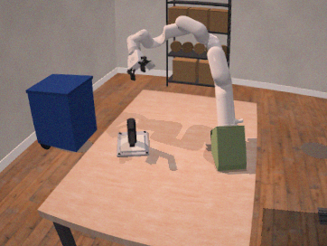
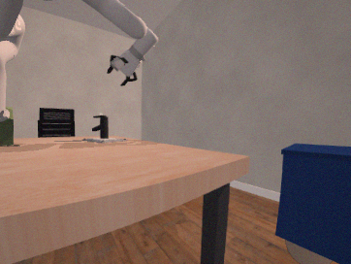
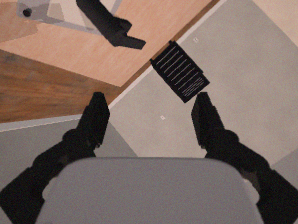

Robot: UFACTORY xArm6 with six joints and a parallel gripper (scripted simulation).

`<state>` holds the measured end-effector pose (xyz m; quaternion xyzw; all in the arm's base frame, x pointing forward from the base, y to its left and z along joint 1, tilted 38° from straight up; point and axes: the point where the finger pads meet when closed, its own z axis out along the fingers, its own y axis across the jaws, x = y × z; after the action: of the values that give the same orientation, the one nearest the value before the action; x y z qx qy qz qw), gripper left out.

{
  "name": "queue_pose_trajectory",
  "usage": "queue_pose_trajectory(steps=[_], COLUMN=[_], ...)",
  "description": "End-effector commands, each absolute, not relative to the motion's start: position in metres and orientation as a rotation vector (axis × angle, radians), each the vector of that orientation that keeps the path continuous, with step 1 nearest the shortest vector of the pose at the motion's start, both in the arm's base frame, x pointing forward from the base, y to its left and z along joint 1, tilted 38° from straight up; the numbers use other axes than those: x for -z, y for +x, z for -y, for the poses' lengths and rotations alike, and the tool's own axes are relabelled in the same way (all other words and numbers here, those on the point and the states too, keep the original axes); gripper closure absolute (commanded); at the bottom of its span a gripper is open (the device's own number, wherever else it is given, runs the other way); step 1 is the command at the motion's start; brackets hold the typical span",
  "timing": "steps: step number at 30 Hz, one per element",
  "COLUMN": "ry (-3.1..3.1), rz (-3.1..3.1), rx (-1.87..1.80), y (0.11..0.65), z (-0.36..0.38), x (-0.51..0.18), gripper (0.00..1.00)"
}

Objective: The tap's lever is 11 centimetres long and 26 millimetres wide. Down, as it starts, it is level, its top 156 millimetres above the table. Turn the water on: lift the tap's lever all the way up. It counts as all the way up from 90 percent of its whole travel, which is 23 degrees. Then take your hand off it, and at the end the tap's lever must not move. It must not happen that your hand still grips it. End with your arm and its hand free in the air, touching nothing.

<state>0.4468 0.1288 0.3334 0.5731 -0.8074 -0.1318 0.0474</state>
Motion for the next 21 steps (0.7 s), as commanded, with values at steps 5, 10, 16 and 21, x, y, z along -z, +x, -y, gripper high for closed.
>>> queue_pose_trajectory(steps=[5,10,16,21], ry=[1.752,1.752,1.752,1.764], rz=[2.464,2.464,2.464,2.421], rx=[0.4,0.4,0.4,0.328], y=[0.447,0.447,0.447,0.448], z=[-0.129,-0.129,-0.129,-0.135], x=[-0.335,-0.335,-0.335,-0.317], gripper=[0.0,0.0,0.0,0.0])
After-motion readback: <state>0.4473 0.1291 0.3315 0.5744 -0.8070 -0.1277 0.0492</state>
